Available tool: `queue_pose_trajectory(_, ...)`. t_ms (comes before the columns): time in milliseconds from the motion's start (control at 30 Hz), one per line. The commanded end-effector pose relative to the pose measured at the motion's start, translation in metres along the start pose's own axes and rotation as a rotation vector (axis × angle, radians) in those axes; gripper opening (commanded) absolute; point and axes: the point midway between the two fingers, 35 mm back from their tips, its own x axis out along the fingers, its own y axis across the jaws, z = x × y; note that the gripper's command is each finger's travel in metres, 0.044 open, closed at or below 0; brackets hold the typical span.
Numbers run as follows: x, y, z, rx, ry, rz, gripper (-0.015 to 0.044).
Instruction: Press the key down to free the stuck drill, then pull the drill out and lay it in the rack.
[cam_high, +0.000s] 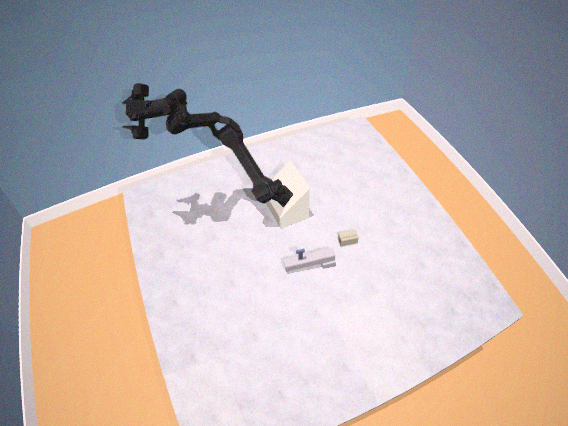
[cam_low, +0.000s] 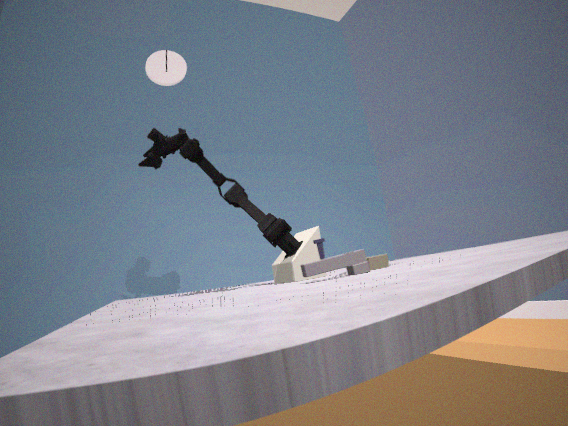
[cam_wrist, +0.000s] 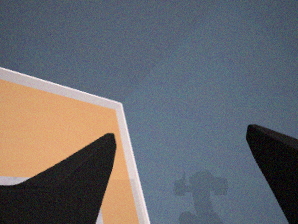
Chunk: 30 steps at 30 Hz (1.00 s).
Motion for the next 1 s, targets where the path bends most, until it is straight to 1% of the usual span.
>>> queue_pose_trajectory(0,0.0,0.0,0.0,0.0,0.0,0.0,0.0374)
queue_pose_trajectory(267,0.0,0.001,0.001,0.001,-0.003,0.001,0.0164)
queue_pose_trajectory(333,-0.001,0.01,0.012,0.006,-0.03,0.013,0.0111)
queue_pose_trajectory(467,-0.007,0.049,0.051,0.03,-0.134,0.069,0.0006)
queue_pose_trajectory(567,-0.017,0.082,0.08,0.05,-0.214,0.127,0.0)
queue_pose_trajectory(700,-0.039,0.135,0.117,0.058,-0.317,0.238,0.0)
queue_pose_trajectory(833,-0.07,0.192,0.147,0.066,-0.41,0.372,0.0)
queue_pose_trajectory(967,-0.109,0.248,0.168,0.068,-0.487,0.52,0.0)
